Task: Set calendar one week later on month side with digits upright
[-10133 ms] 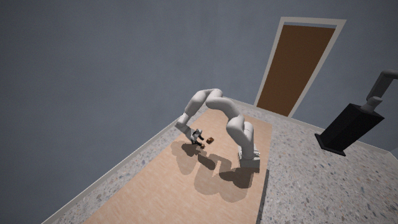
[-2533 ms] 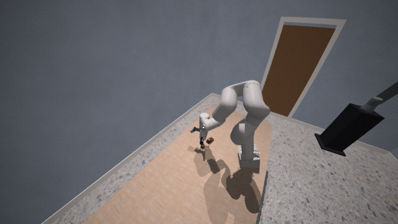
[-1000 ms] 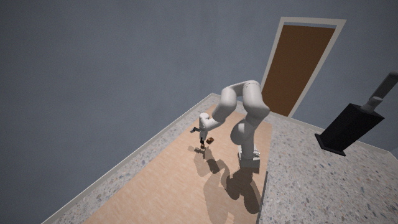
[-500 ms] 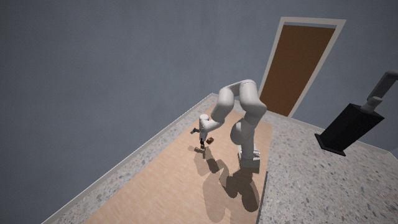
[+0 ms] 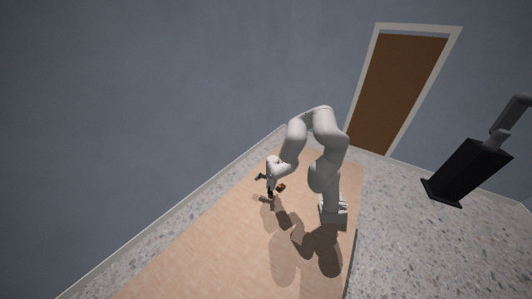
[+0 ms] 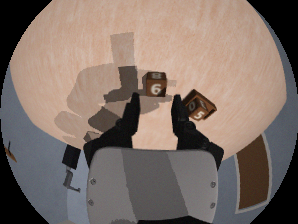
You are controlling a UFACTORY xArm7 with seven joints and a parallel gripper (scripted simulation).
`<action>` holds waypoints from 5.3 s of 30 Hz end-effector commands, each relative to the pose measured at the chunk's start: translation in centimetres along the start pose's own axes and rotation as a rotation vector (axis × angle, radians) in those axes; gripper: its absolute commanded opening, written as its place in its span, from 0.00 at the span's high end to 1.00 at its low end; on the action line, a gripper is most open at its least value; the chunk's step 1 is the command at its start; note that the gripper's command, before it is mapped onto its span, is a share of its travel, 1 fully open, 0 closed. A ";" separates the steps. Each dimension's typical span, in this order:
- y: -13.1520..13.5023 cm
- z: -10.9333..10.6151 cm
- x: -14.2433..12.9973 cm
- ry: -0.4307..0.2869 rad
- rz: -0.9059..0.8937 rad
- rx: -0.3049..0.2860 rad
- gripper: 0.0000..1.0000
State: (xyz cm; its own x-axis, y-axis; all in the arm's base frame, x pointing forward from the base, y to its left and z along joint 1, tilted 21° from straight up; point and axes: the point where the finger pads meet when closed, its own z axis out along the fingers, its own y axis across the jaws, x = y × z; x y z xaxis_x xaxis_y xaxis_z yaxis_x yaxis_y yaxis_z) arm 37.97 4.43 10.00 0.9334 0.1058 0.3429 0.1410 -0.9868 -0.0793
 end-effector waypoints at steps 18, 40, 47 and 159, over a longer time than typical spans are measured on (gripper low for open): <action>0.0 1.7 0.2 0.003 0.000 -0.001 0.53; 0.0 1.8 0.2 0.003 0.000 -0.001 0.53; 0.0 1.8 0.2 0.003 0.000 -0.001 0.53; 0.0 4.4 0.3 0.003 0.000 -0.001 0.53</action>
State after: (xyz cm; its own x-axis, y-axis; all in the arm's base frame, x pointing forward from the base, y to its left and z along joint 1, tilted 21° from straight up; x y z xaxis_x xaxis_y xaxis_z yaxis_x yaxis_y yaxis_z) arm 39.64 5.02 5.91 0.9331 0.1057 0.3438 0.1409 -0.9869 -0.0791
